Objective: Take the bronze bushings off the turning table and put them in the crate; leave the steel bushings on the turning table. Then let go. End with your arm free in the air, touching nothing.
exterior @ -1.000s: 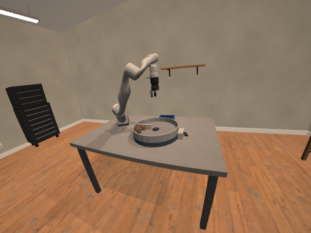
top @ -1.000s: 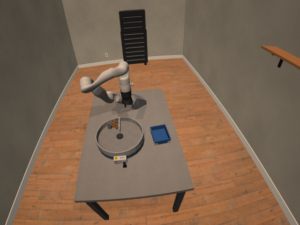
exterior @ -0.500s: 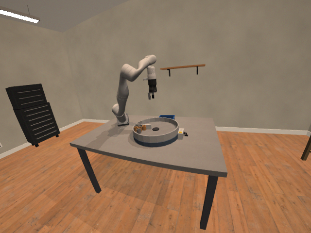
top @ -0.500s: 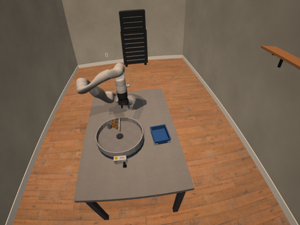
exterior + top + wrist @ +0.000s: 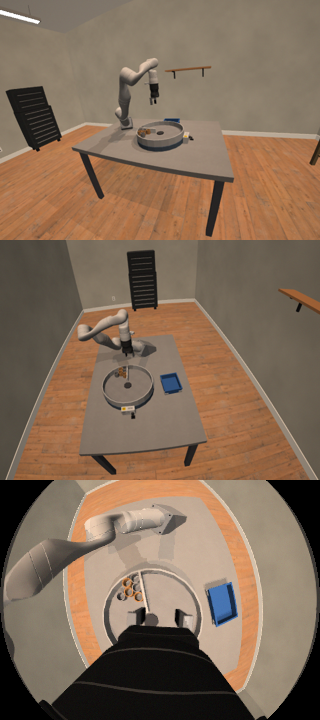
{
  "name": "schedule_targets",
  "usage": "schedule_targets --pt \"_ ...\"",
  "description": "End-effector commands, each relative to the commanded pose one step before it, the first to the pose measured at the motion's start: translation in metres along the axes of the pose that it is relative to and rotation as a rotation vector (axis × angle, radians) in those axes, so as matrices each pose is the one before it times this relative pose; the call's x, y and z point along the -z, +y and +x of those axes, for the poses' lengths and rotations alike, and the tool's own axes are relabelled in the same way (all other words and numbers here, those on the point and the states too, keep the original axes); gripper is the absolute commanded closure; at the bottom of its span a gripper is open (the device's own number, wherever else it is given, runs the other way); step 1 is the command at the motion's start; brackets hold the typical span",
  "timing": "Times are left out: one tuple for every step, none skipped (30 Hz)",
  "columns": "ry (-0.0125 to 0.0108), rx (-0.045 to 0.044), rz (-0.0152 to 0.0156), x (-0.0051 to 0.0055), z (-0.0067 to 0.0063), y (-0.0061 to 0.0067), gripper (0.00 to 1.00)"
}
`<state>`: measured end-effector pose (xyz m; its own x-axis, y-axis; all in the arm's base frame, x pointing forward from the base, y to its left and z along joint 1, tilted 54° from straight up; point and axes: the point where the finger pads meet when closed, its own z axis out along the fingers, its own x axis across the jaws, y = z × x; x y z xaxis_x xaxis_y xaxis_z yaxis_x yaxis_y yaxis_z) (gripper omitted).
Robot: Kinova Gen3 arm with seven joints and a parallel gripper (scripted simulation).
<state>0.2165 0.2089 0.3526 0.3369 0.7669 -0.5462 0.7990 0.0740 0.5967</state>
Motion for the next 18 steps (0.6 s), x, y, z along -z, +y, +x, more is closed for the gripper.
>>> schedule_targets --pt "0.00092 -0.00176 -0.00159 -0.01024 -0.02286 -0.00312 0.00" --pt "0.00000 0.00001 0.00000 -0.00462 -0.00889 -0.00183 0.00" --pt "0.00000 0.00001 0.00000 -0.00462 -0.00889 -0.00183 0.00" --pt "0.00000 0.00000 0.00000 0.00000 0.00000 0.00000 0.00" --pt "0.00000 0.00000 0.00000 0.00000 0.00000 0.00000 0.00" --pt "0.00000 0.00000 0.00000 0.00000 0.00000 0.00000 0.00" --pt "0.00000 0.00000 0.00000 0.00000 0.00000 0.00000 0.00" --pt "0.00000 0.00000 0.00000 0.00000 0.00000 0.00000 0.00" --pt "0.00000 0.00000 0.00000 0.00000 0.00000 0.00000 0.00" --pt "0.00000 0.00000 0.00000 0.00000 0.00000 0.00000 0.00" --pt "0.00000 0.00000 0.00000 0.00000 0.00000 0.00000 0.00" --pt "0.00000 0.00000 0.00000 0.00000 0.00000 0.00000 0.00" --pt "0.00000 0.00000 0.00000 0.00000 0.00000 0.00000 0.00" --pt "0.00000 0.00000 0.00000 0.00000 0.00000 0.00000 0.00" --pt "0.00000 0.00000 0.00000 0.00000 0.00000 0.00000 0.00" --pt "-0.00114 0.00106 -0.00024 -0.00471 -0.00860 -0.00199 0.00" --pt "0.00000 0.00001 0.00000 -0.00462 -0.00889 -0.00183 0.00" --pt "0.00000 0.00001 0.00000 -0.00462 -0.00889 -0.00184 0.00"
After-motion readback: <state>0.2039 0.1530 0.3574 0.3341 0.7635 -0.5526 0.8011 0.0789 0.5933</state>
